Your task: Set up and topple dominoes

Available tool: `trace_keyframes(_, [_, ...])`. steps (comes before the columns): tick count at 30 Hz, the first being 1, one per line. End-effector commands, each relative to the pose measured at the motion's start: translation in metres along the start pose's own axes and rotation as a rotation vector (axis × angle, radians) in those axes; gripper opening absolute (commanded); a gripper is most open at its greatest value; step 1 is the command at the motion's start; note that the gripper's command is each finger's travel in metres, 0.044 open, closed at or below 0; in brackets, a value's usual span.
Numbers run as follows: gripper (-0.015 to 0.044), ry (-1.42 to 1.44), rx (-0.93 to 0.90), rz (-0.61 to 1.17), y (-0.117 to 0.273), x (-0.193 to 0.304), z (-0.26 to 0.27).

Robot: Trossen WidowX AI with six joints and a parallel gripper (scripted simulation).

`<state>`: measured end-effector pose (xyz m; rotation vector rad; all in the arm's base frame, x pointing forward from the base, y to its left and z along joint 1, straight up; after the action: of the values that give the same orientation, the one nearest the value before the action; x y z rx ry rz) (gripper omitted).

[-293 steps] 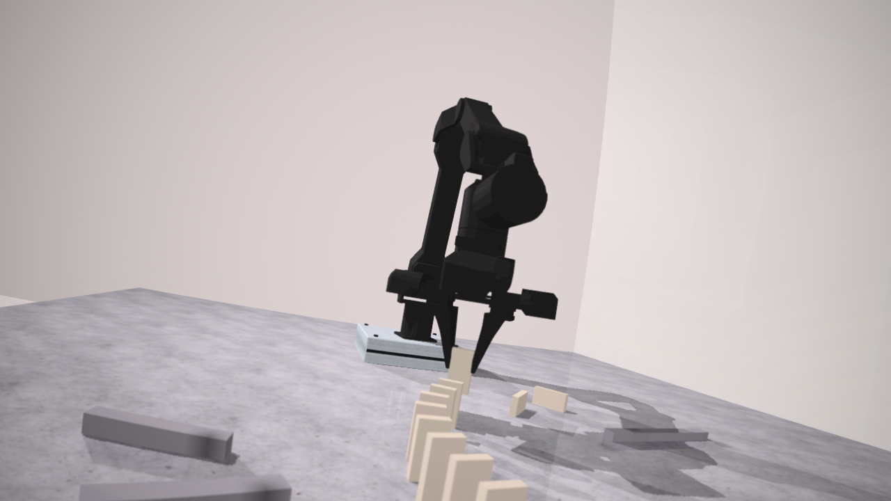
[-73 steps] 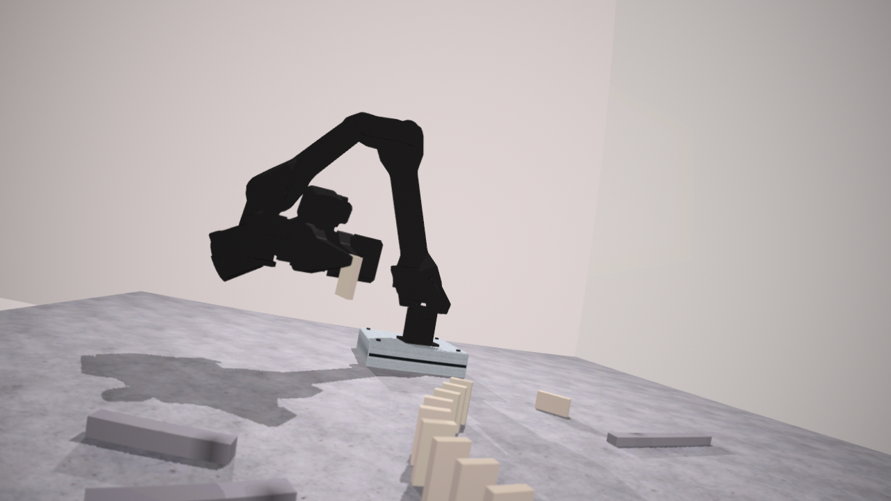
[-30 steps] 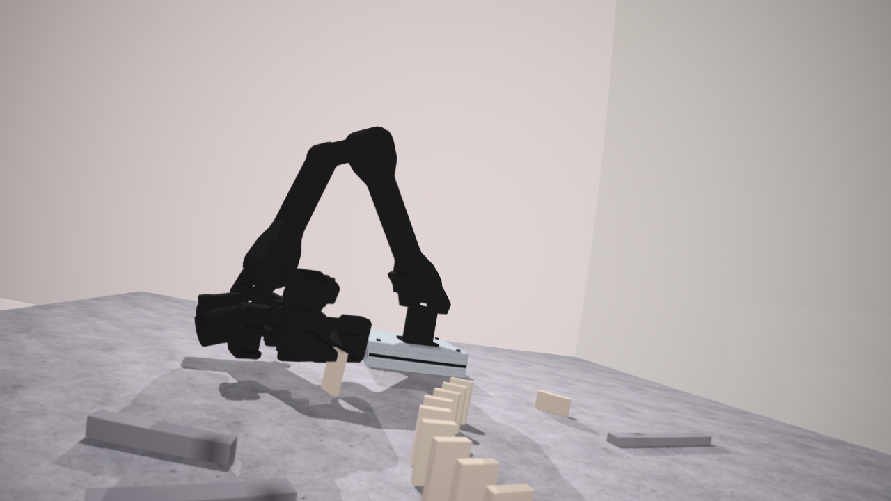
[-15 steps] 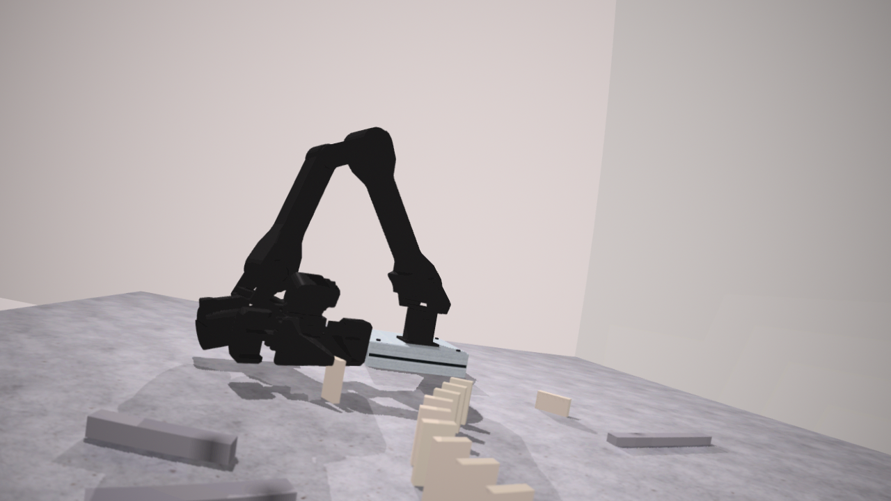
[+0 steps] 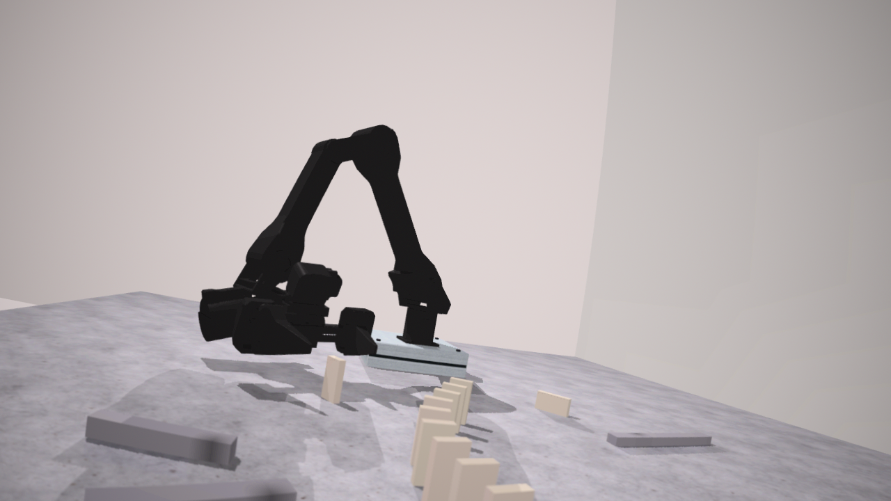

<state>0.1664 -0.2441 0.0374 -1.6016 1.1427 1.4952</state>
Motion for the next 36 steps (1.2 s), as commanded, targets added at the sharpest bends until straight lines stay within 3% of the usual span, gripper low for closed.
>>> trace_keyframes(1, [0.044, 0.02, 0.002, 0.001, 0.003, -0.033, -0.005])
trace_keyframes(7, [0.044, -0.058, -0.039, 0.069, -0.002, -0.038, -0.008])
trace_keyframes(11, [0.044, -0.318, -0.109, 0.334, -0.02, -0.053, -0.017])
trace_keyframes(15, [0.044, -0.57, -0.061, 0.618, -0.037, -0.07, -0.026])
trace_keyframes(21, [0.044, -0.919, 0.212, 0.982, -0.06, -0.099, -0.035])
trace_keyframes(26, [0.044, -1.117, 0.534, 1.172, -0.08, -0.128, -0.032])
trace_keyframes(31, [0.044, -1.237, 0.937, 1.248, -0.097, -0.161, -0.022])
trace_keyframes(36, [0.044, -1.246, 0.993, 1.246, -0.099, -0.166, -0.02])
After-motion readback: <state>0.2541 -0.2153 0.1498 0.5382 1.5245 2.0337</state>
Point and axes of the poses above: the point midway between the two fingers, 35 mm back from their tips, its own y axis back along the fingers, its own z axis across the jaws, x = y × z, the point moved 9 cm from there along y, back along the fingers, and after that the axes turned 7 degrees about y, right-handed, at the moved point
